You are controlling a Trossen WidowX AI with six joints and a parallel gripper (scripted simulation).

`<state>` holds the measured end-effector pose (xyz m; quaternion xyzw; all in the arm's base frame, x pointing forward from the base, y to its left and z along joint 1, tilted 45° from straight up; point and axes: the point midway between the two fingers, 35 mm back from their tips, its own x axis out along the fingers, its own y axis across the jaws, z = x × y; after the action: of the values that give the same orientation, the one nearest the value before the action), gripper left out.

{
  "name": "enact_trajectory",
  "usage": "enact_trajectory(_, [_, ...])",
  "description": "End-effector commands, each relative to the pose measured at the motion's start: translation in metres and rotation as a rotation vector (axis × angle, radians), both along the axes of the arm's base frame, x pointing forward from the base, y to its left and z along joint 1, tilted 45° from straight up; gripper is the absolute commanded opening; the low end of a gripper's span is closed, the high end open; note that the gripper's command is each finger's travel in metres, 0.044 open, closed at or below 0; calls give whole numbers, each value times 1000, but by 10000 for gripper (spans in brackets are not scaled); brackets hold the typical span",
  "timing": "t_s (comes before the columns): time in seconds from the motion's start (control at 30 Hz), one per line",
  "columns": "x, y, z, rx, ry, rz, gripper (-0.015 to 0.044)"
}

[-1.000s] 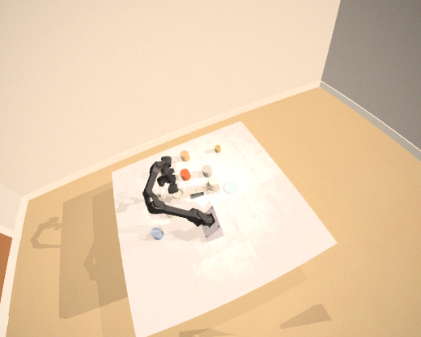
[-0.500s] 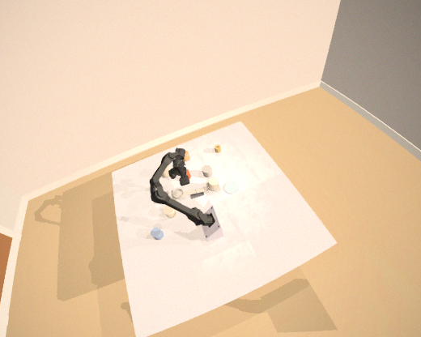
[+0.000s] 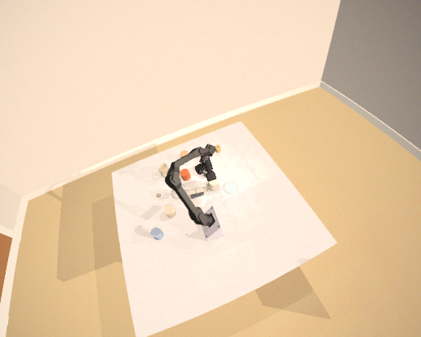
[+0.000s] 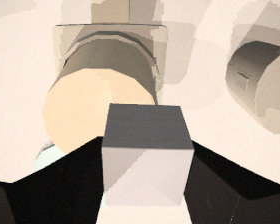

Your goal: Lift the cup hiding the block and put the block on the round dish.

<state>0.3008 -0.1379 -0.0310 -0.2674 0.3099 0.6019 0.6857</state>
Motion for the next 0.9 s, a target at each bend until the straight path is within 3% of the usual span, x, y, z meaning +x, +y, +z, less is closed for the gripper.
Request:
enact_trajectory(0.0, [-17, -19, -37, 1, -2, 3, 0])
enact_trajectory(0.3, [-69, -43, -121, 25, -8, 12, 0])
enact_trajectory(0.87, [-69, -14, -157, 30, -10, 13, 0])
